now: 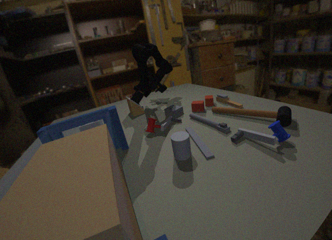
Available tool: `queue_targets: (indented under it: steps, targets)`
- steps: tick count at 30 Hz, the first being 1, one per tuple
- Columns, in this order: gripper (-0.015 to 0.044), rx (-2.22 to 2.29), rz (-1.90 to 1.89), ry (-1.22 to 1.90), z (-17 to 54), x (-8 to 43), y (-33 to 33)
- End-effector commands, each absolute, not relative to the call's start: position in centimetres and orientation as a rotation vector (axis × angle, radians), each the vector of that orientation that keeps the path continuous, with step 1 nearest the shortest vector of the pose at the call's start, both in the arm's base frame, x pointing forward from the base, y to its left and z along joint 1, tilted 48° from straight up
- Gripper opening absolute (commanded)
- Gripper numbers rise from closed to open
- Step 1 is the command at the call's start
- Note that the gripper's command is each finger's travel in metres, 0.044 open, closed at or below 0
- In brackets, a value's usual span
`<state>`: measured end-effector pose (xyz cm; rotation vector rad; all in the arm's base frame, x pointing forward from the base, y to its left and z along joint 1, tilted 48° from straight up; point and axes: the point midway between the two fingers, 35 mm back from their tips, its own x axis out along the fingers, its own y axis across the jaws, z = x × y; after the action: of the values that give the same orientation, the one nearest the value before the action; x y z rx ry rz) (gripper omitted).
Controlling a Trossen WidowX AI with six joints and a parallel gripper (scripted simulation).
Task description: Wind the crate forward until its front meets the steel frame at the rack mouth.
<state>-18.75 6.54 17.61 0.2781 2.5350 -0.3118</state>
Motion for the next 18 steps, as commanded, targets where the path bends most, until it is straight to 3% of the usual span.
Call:
queue_targets:
  steps: [1,18]
  targets:
    - [0.0426,0.281,-0.310,2.535,17.6,-18.7,6.6]
    - [0.0440,0.649,0.154,2.446,21.5,-15.8,15.9]
